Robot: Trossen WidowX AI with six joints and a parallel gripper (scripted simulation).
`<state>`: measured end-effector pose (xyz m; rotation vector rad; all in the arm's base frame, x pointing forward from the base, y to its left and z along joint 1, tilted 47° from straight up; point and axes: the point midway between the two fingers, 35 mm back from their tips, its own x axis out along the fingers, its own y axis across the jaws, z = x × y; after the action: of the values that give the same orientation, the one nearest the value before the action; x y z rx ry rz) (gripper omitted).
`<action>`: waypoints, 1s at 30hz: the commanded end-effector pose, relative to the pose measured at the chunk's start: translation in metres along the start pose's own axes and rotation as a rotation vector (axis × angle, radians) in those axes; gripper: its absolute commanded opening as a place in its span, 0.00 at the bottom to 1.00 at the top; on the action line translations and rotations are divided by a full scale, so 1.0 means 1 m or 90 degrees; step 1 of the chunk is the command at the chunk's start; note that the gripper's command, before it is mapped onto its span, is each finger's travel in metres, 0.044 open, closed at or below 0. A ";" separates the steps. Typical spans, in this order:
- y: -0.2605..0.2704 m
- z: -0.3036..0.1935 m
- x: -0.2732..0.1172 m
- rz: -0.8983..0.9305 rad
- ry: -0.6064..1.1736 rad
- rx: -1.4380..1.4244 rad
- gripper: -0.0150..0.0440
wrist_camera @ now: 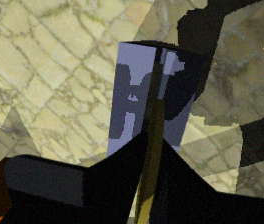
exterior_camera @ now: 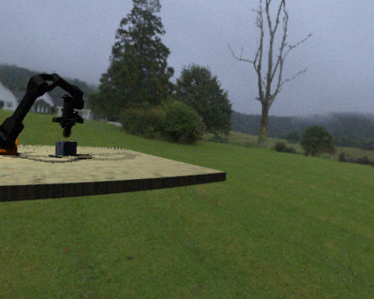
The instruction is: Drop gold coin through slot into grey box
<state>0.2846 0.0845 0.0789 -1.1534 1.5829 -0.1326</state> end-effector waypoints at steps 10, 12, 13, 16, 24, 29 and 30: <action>0.001 0.001 0.000 0.000 0.001 0.002 0.25; 0.001 0.003 0.000 0.000 0.001 0.004 0.25; 0.001 0.003 0.000 0.000 0.001 0.005 0.25; 0.002 0.003 0.000 0.000 0.001 0.006 0.26; 0.001 0.002 0.000 -0.001 0.001 0.002 0.25; 0.002 0.002 0.003 -0.001 0.001 0.002 0.25; 0.002 0.002 0.004 -0.001 0.001 0.002 0.25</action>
<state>0.2864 0.0854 0.0760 -1.1464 1.5804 -0.1379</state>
